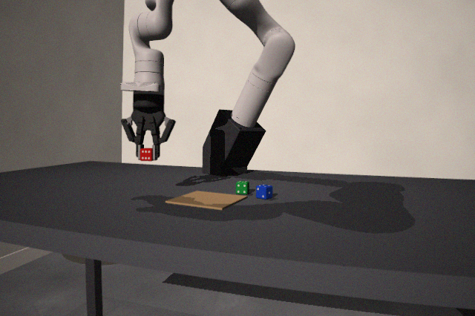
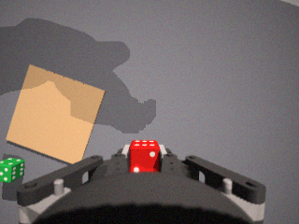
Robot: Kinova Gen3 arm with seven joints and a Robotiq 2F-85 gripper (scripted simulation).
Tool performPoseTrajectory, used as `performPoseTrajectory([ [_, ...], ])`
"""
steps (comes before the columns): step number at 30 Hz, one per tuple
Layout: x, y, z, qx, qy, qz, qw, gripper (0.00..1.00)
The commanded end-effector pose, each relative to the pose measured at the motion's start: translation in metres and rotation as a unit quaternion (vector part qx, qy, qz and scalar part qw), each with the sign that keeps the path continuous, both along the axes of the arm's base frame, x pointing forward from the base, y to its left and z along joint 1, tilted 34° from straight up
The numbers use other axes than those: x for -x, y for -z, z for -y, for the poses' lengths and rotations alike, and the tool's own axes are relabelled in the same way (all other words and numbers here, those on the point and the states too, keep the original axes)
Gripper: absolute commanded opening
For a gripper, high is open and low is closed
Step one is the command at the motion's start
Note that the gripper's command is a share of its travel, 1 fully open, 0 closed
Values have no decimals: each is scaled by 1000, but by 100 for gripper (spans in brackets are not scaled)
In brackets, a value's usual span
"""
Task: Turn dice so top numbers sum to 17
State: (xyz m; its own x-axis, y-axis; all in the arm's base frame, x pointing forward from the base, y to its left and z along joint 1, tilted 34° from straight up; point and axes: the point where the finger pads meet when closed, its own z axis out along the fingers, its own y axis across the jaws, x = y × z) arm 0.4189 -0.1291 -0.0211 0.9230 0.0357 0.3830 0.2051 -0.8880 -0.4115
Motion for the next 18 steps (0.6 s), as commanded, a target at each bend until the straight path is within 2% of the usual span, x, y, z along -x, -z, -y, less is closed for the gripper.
performPoseTrajectory([
  [1, 0, 0, 1, 0, 1, 0, 1000, 26],
  [7, 0, 1, 1, -3, 8, 14, 1000, 26],
  [16, 1, 1, 2, -15, 32, 68, 997, 26],
  [18, 1, 1, 2, -15, 32, 68, 997, 26],
])
